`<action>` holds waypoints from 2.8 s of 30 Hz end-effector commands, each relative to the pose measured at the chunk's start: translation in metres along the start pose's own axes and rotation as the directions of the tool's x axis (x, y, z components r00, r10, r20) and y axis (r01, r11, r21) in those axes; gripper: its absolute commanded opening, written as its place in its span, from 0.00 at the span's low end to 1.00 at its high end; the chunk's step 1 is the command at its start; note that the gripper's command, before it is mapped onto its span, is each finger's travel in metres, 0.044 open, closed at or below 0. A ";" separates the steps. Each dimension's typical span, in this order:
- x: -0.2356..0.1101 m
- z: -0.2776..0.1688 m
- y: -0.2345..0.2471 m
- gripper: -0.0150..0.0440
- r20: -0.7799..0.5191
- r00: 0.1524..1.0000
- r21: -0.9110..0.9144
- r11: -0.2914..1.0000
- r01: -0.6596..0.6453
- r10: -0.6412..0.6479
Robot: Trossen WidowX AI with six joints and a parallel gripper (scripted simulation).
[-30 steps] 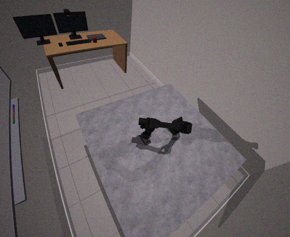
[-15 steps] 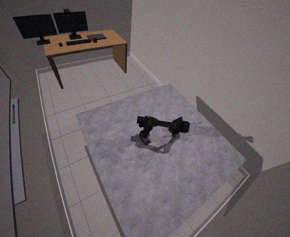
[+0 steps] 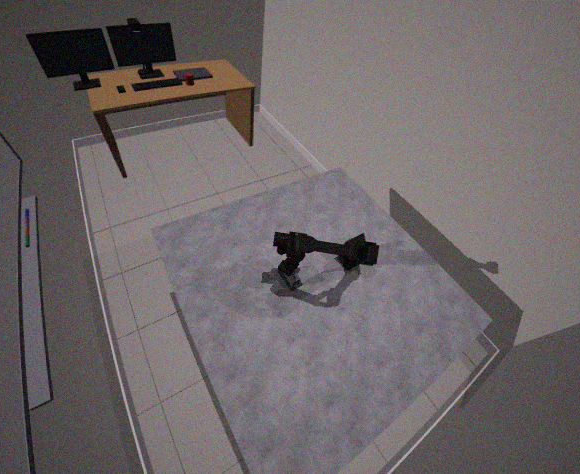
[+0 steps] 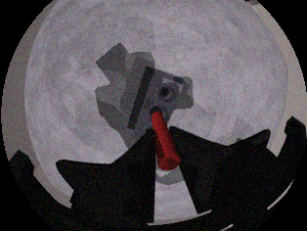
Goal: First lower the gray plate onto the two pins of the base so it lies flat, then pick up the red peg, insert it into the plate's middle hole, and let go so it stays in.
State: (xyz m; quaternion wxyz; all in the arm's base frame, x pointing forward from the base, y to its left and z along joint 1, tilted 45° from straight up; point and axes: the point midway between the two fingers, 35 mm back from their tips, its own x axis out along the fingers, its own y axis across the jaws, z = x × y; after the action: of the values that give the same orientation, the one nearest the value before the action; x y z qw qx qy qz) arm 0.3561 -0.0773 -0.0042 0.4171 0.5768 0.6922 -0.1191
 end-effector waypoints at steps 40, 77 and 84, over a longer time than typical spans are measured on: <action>-0.001 -0.001 0.001 0.25 0.003 1.000 -0.004 1.000 0.001 -0.001; -0.001 -0.001 -0.004 0.25 0.004 1.000 -0.004 1.000 -0.001 0.001; 0.007 -0.001 -0.004 0.25 0.003 1.000 -0.004 1.000 0.001 -0.001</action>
State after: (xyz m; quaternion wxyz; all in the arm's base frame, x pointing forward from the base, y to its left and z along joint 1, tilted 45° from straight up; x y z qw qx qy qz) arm 0.3537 -0.0767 -0.0058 0.4230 0.5757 0.6899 -0.1167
